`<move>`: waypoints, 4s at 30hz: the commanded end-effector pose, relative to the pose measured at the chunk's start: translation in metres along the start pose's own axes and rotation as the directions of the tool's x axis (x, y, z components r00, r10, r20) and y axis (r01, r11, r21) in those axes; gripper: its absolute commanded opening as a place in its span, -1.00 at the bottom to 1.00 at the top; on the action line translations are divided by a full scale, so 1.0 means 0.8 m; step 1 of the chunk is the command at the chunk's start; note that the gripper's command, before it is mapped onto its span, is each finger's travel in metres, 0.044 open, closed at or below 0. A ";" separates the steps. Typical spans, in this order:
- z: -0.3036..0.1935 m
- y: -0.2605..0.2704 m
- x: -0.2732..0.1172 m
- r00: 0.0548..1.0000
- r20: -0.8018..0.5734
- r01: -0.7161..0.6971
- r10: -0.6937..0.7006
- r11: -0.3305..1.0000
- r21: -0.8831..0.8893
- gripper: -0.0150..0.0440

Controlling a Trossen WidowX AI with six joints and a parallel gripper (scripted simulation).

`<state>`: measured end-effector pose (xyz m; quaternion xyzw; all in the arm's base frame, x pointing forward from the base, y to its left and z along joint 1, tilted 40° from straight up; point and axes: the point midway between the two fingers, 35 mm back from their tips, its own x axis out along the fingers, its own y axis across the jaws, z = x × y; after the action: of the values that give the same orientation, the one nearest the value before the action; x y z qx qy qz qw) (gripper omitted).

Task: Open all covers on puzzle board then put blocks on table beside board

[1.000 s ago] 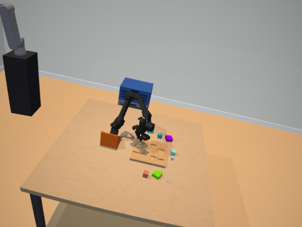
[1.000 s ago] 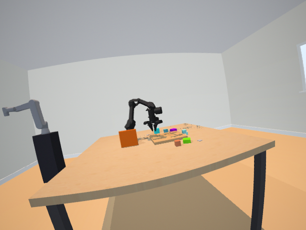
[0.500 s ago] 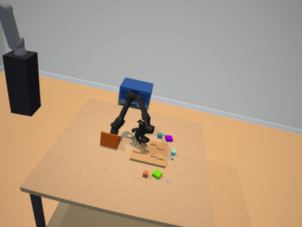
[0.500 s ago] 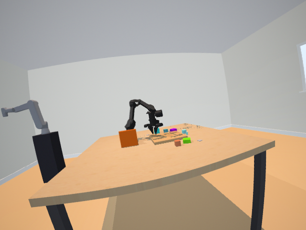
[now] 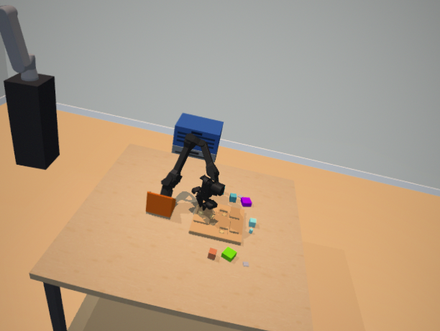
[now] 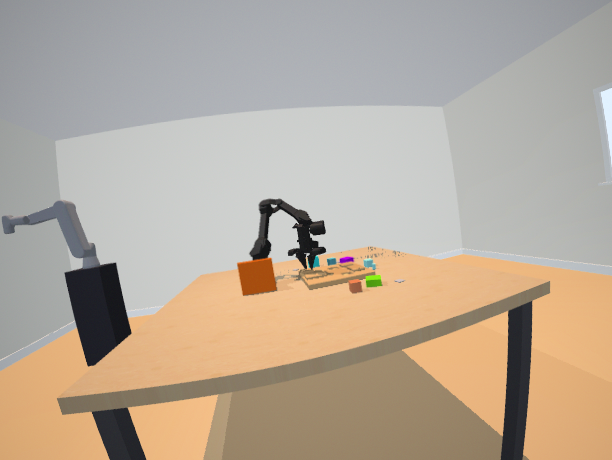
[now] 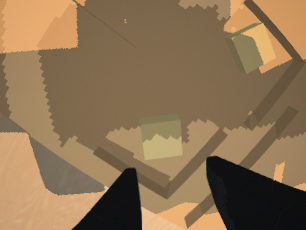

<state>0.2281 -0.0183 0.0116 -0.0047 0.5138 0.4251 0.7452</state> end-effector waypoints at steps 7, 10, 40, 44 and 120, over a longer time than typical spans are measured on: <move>0.000 0.001 0.001 1.000 0.003 -0.003 0.003 1.000 0.005 0.00; 0.000 0.001 0.001 1.000 0.003 -0.003 0.003 1.000 0.005 0.00; 0.001 0.001 0.025 1.000 0.003 0.001 0.004 0.528 -0.849 0.00; 0.002 0.001 0.029 1.000 0.003 0.003 0.004 0.153 -0.988 0.00; 0.002 -0.002 0.012 1.000 0.001 0.001 -0.001 0.002 -1.000 -0.22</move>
<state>0.2313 -0.0085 0.0003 -0.5268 0.0642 0.6634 0.5276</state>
